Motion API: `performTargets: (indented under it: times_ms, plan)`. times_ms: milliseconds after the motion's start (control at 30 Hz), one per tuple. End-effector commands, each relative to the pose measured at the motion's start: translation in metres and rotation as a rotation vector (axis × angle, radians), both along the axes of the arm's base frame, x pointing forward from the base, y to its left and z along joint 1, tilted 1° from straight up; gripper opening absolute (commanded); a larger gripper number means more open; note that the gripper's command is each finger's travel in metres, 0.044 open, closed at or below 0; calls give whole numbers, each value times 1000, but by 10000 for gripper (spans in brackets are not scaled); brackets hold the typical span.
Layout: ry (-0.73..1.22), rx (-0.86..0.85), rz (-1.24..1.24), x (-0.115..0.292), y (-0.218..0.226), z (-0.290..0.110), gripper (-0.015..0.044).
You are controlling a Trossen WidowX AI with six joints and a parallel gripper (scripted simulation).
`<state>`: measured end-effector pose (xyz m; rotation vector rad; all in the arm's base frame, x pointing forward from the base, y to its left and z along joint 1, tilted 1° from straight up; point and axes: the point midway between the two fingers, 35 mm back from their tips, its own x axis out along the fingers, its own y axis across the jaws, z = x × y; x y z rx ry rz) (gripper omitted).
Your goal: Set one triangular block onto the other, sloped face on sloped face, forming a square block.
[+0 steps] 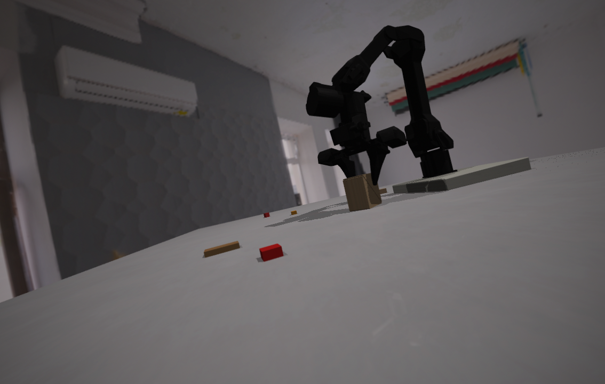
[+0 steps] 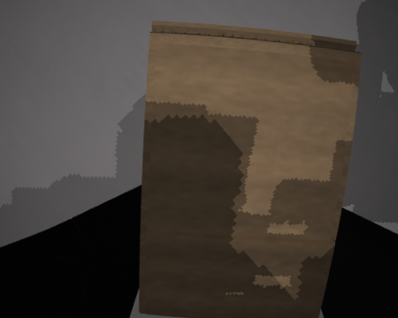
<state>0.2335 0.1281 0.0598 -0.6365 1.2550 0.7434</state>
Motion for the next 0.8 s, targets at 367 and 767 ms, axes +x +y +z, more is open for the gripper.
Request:
performTargets:
  times_ms: [367,767]
  plan:
    - [-1,-2,-4,0,0,-2,0]
    - [1,-1,0,0,1,-2,0]
